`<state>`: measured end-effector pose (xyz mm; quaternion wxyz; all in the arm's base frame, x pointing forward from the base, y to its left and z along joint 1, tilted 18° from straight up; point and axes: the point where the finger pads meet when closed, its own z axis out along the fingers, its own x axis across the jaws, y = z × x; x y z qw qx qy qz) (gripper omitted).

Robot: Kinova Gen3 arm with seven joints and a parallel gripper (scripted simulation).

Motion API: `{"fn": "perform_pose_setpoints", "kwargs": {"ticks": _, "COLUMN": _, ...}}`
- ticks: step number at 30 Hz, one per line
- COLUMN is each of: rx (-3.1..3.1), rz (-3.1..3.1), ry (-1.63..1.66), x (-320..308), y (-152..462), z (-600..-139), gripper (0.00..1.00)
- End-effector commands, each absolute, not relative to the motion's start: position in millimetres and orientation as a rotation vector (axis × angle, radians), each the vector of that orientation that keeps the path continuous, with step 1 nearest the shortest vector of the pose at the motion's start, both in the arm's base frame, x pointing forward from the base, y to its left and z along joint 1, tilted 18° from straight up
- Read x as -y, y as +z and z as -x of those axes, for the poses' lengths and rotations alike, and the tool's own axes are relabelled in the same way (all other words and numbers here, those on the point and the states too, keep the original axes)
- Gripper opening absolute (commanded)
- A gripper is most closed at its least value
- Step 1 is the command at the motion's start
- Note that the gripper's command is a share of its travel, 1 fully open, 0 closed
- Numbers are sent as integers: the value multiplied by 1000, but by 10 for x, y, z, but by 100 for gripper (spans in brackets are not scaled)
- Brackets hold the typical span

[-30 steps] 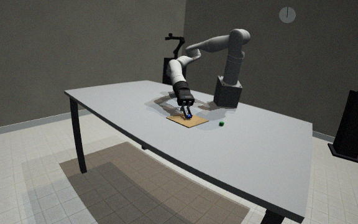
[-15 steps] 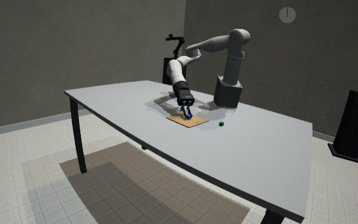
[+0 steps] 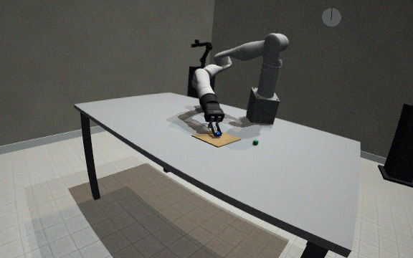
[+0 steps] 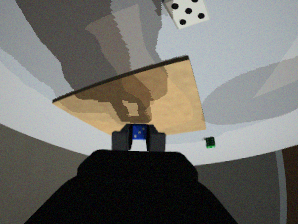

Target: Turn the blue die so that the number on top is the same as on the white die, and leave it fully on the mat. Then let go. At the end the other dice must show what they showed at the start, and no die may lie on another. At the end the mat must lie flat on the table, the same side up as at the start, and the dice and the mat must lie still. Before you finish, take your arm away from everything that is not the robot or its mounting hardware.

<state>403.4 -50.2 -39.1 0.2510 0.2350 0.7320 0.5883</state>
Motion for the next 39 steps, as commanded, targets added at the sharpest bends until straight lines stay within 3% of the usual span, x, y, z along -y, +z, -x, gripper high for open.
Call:
{"fn": "perform_pose_setpoints", "kwargs": {"ticks": 1, "rx": -1992, "rz": -639, "ry": 1600, "x": 506, "y": -387, "z": -4034, "gripper": 40}}
{"fn": "perform_pose_setpoints", "kwargs": {"ticks": 2, "rx": -1992, "rz": -639, "ry": 1600, "x": 506, "y": -387, "z": -4034, "gripper": 46}}
{"fn": "perform_pose_setpoints", "kwargs": {"ticks": 6, "rx": -1992, "rz": -639, "ry": 1600, "x": 506, "y": -387, "z": -4034, "gripper": 46}}
{"fn": "perform_pose_setpoints", "kwargs": {"ticks": 10, "rx": -1992, "rz": -639, "ry": 1600, "x": 506, "y": -387, "z": -4034, "gripper": 58}}
{"fn": "perform_pose_setpoints", "kwargs": {"ticks": 12, "rx": -1992, "rz": -639, "ry": 1600, "x": 506, "y": -387, "z": -4034, "gripper": 58}}
{"fn": "perform_pose_setpoints", "kwargs": {"ticks": 13, "rx": -1992, "rz": -639, "ry": 1600, "x": 506, "y": -387, "z": -4034, "gripper": 64}}
{"fn": "perform_pose_setpoints", "kwargs": {"ticks": 39, "rx": -1992, "rz": -639, "ry": 1600, "x": 506, "y": -387, "z": -4034, "gripper": 64}}
